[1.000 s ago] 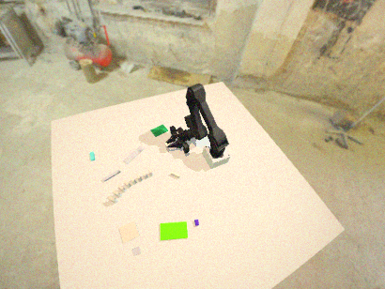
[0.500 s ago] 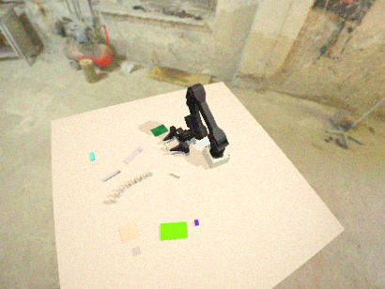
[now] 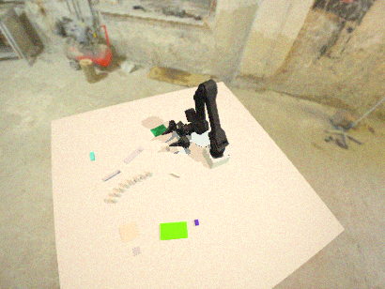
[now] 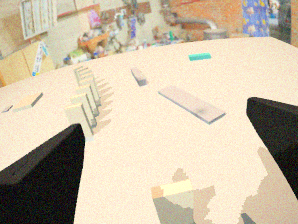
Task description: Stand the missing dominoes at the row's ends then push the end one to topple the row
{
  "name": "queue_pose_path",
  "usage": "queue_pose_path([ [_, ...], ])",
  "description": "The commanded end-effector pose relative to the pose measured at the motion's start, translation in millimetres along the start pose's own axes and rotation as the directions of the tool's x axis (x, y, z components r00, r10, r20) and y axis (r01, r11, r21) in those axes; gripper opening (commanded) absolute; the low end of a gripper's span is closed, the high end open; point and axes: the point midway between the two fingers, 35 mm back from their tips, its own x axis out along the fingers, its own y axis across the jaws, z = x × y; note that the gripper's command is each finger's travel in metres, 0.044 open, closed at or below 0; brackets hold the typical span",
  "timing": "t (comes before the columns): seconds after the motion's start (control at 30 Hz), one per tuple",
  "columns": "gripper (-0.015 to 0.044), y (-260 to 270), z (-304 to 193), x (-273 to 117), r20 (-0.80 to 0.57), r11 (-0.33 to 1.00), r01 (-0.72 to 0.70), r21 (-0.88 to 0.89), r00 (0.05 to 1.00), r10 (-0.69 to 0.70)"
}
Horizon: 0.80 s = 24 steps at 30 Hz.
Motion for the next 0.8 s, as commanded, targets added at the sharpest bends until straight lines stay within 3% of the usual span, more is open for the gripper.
queue_pose_path([
  [0.0, 0.044, -6.9, -0.7, 4.7, -0.033, 0.999, 0.02, 0.035, 0.999, -0.019],
  [0.27, 0.044, -63.2, -15.0, 53.4, -0.385, 0.972, 0.177, 0.152, 0.917, -0.107],
  [0.47, 0.044, -56.8, -13.1, 71.9, -0.695, 0.973, 0.213, 0.095, 0.713, -0.088],
  [0.77, 0.044, -35.8, 11.1, 66.4, -0.883, 0.987, 0.156, -0.027, 0.459, -0.096],
])
